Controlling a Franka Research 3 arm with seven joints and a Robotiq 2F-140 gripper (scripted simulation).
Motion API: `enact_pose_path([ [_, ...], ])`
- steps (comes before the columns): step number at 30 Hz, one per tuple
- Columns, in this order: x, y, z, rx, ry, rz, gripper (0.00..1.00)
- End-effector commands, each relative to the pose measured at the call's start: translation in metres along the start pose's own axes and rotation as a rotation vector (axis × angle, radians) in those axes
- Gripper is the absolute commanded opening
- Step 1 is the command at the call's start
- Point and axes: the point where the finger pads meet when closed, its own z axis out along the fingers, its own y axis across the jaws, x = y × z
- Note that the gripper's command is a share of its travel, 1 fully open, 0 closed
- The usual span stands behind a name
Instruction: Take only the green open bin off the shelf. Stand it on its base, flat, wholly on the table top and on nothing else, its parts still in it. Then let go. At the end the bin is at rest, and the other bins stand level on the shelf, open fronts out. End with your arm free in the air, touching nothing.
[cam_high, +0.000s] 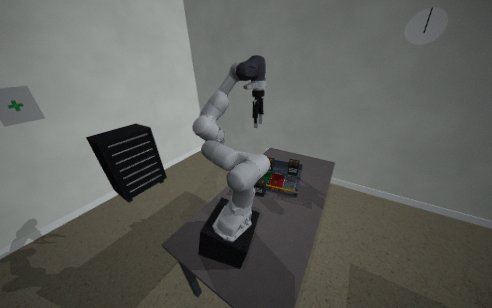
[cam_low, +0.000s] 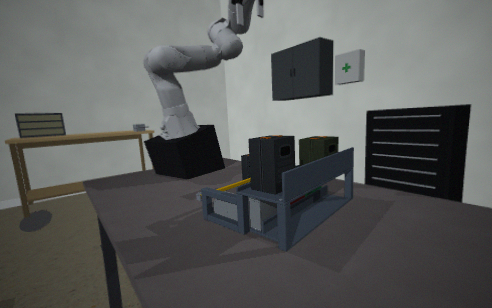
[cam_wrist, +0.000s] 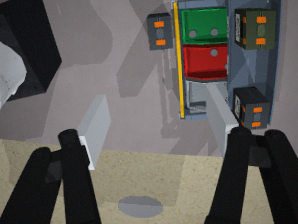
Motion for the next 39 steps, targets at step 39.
enact_pose_path([
  [39,-0.0102,0.0045,-0.0008,-0.002,0.000,0.003,0.57],
])
